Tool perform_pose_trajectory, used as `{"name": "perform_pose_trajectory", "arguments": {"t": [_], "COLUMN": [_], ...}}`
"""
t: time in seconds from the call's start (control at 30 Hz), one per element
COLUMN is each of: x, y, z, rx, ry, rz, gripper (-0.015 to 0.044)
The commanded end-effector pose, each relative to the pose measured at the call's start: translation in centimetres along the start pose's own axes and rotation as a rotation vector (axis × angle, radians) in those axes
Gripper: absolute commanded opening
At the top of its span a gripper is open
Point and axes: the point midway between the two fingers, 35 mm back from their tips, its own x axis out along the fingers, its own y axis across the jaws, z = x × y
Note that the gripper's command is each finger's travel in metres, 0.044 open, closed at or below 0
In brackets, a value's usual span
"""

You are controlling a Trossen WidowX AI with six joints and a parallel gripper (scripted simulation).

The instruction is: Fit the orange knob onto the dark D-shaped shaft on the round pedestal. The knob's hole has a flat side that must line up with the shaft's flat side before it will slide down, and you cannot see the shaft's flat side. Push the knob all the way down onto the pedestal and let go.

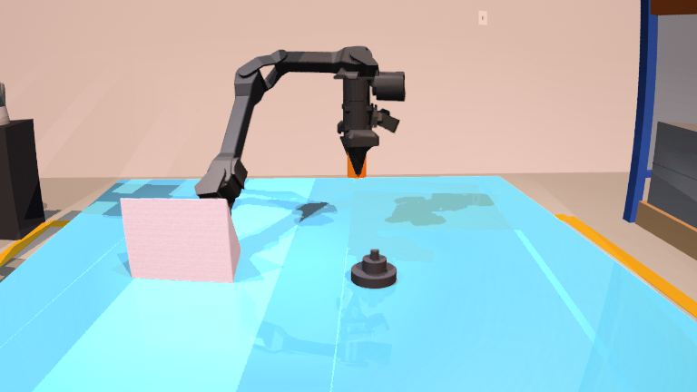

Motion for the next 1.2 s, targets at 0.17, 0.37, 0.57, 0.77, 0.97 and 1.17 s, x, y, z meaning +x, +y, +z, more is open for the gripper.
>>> {"name": "perform_pose_trajectory", "arguments": {"t": [0.17,0.37,0.57,0.77,0.97,1.17], "x": [0.4,0.6,0.9,1.2,1.6,1.9], "y": [-3.0,-4.9,-6.7,-8.5,-10.4,-12.4], "z": [0.9,1.3,1.6,1.8,1.9,2.0], "rx": [-0.007,-0.012,-0.017,-0.022,-0.027,-0.032], "ry": [-0.001,0.000,0.000,0.001,0.003,0.005], "rz": [-0.011,-0.014,-0.017,-0.019,-0.020,-0.021], "gripper": [0.0000,0.0000,0.0000,0.0000,0.0000,0.0000]}}
